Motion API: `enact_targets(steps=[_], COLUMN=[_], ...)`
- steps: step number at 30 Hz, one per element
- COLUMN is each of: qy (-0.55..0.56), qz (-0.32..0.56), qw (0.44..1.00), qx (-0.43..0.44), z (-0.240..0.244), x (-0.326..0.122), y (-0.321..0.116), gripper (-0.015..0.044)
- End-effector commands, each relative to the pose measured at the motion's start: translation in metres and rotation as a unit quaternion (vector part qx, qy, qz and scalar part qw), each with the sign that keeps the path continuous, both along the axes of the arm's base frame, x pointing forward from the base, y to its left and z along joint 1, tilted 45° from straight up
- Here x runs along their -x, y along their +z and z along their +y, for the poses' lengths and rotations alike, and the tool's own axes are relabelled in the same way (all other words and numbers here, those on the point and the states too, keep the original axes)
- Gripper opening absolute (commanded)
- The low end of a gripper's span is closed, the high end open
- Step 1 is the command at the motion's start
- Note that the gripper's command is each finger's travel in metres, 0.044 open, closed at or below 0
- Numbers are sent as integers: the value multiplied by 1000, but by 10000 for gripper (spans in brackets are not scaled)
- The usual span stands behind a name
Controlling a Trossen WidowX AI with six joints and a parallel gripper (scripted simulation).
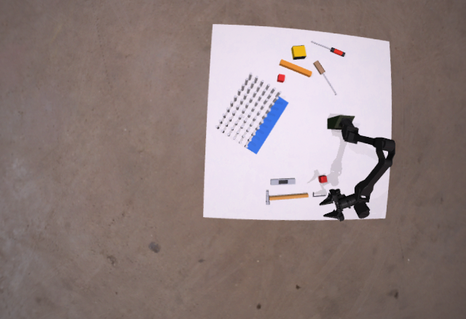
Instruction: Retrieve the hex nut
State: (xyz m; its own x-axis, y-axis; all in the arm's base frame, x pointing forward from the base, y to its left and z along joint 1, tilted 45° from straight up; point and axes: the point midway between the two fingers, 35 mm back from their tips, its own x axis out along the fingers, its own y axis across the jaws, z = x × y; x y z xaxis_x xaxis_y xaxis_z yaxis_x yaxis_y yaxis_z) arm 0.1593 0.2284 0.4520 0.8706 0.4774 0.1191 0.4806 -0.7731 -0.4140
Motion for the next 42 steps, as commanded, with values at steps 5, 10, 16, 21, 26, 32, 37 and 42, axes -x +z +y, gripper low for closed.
enact_targets(steps=[5, 10, 16, 21, 26, 32, 37, 42], qy=[-6, -28, -52, -76, -104, -138, -165, -186], qz=[80, 187, 256, 305, 343, 372, 376, 362], qw=[990, 942, 881, 814, 727, 599, 471, 327], qx=[-117, -279, -394, -489, -585, -696, -781, -853], z=[13, 22, 16, 4, -16, -48, -82, -120], x=[-30, -83, -124, -156, -187, -220, -241, -255], y=[-26, -71, -108, -140, -175, -218, -255, -293], gripper=[440, 440, 440, 440, 440, 440, 440, 440])
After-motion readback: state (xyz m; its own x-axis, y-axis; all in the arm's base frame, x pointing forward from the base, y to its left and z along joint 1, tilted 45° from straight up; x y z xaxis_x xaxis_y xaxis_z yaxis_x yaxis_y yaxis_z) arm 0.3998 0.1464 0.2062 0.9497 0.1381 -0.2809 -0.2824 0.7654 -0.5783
